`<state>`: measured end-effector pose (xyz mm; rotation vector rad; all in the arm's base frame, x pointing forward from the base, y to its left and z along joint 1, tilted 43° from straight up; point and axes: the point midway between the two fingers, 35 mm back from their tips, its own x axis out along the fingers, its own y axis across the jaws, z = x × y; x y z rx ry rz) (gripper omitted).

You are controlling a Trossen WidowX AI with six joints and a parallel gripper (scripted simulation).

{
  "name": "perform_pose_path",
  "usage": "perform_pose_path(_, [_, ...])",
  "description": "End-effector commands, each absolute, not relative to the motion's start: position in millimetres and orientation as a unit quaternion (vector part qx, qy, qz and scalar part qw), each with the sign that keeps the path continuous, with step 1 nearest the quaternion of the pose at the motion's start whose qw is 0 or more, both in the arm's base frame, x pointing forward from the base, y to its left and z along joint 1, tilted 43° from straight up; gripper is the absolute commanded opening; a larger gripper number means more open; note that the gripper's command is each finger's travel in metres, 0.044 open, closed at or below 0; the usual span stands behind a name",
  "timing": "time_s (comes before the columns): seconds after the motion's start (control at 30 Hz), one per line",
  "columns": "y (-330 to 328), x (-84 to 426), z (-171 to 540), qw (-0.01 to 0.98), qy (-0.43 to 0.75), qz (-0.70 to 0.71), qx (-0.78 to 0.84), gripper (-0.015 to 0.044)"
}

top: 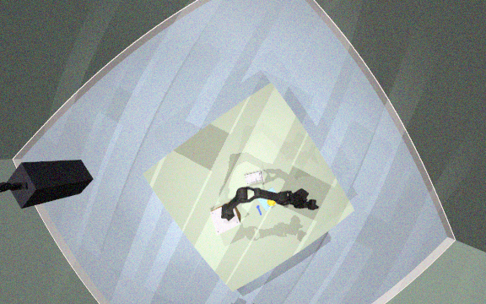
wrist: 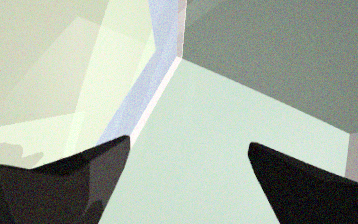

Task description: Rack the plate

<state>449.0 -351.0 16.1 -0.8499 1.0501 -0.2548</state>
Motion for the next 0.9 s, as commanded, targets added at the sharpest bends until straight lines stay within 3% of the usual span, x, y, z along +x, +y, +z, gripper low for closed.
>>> perform_pose_path(0.0, [-334,435,-14,0.788,0.508,-0.068,-0.341,0.0400])
perform_pose_path(0.87, [-227,347,-85,0.798,0.590,0.123,0.000,0.0400])
